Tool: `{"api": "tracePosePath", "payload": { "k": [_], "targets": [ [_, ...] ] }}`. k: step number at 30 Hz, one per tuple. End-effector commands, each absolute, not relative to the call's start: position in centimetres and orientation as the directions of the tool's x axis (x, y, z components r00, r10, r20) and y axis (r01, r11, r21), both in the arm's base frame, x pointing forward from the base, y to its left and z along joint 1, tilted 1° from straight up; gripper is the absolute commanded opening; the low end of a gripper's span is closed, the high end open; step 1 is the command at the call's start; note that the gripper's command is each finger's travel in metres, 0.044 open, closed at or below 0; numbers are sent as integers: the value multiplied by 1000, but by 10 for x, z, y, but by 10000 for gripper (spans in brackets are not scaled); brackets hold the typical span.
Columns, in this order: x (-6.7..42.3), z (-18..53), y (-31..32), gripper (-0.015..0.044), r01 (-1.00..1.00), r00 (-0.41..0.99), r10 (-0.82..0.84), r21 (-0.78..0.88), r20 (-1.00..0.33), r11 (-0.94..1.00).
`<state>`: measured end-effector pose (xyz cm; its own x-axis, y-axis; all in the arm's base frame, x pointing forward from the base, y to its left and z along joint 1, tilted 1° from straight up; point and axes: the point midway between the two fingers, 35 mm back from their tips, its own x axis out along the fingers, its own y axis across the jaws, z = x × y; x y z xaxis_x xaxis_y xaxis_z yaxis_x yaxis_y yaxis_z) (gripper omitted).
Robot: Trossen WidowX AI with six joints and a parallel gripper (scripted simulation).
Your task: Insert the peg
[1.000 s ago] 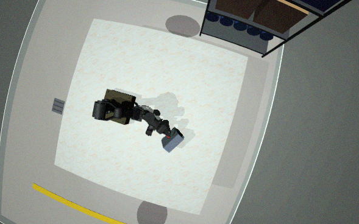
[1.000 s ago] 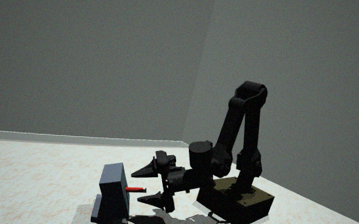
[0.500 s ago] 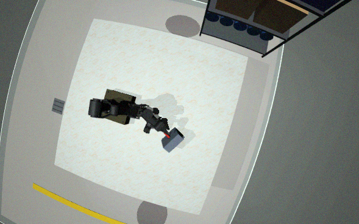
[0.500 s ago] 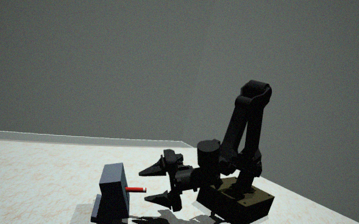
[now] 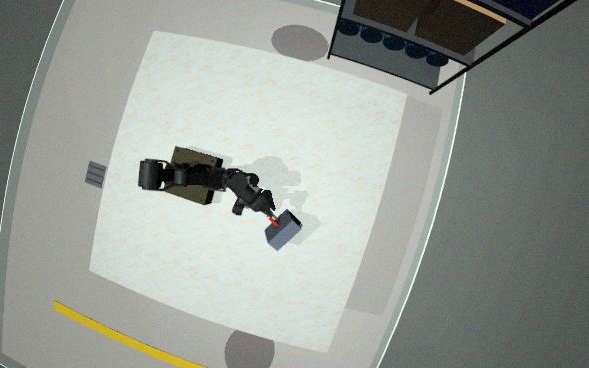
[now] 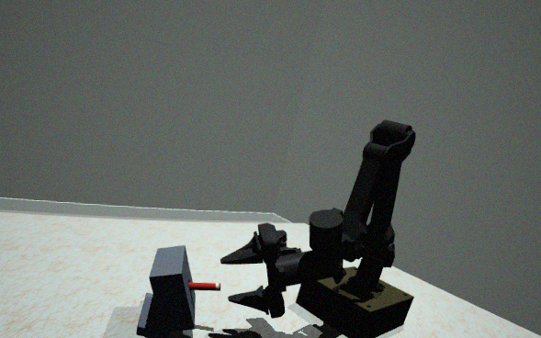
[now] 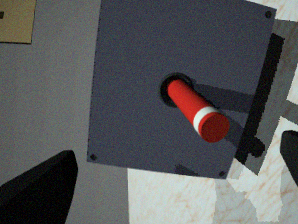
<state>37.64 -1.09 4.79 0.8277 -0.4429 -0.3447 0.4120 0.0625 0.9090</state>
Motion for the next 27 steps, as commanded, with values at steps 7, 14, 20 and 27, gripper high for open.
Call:
{"api": "tracePosePath", "payload": {
  "k": [7, 14, 20, 27],
  "targets": [
    [366, 53, -5, 440, 409, 827, -446, 911, -343, 58],
    [359, 56, 0, 440, 409, 828, -445, 911, -343, 59],
    [352, 58, 4, 440, 408, 828, -444, 911, -342, 60],
    [346, 61, 8, 440, 407, 829, -443, 911, -341, 61]
  ]
}}
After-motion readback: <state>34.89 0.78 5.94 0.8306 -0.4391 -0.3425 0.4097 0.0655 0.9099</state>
